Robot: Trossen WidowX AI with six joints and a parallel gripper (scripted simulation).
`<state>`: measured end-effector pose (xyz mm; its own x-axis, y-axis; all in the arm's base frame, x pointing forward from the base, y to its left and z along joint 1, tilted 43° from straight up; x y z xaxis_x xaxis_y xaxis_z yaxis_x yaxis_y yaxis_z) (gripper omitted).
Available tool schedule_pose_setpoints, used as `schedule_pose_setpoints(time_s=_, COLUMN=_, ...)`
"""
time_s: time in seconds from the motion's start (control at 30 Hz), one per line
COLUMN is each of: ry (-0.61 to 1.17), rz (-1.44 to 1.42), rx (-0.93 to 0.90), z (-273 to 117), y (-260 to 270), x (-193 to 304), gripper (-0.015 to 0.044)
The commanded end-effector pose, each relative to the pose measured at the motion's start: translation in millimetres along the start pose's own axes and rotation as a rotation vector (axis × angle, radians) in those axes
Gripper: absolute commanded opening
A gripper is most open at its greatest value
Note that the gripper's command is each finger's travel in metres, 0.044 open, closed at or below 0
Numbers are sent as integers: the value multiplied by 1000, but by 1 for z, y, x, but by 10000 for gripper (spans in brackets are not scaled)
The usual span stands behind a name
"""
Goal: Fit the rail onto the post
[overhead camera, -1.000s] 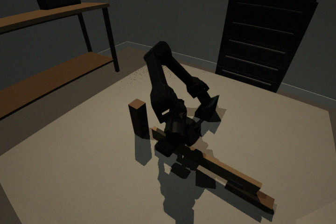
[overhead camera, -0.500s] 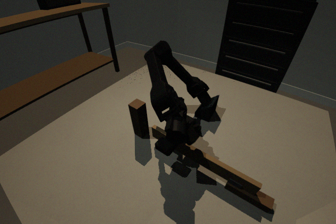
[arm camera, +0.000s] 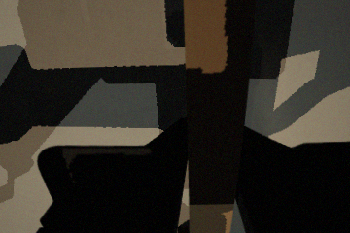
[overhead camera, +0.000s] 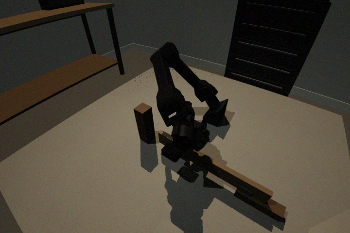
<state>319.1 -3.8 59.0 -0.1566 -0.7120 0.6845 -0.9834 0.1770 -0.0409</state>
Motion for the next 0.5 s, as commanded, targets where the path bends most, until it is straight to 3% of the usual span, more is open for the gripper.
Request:
schedule_pose_setpoints(time_s=0.0, ry=-5, rz=-3, rx=5, z=-1, y=0, x=-1, gripper=0)
schedule_pose_setpoints(time_s=0.47, ry=-5, rz=-3, rx=5, z=-4, y=0, x=-1, gripper=0)
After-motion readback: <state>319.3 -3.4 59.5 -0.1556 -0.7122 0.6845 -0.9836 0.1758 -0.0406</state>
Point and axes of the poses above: the point midway between the two fingers, 35 mm back from their tips, its own z axis out along the fingers, its own y axis across the jaws, x = y × z, the point moved 5 cm from there along -z, back along the fingers, and after that the axes turned 2 degrees about -z, right-handed, at the moved point
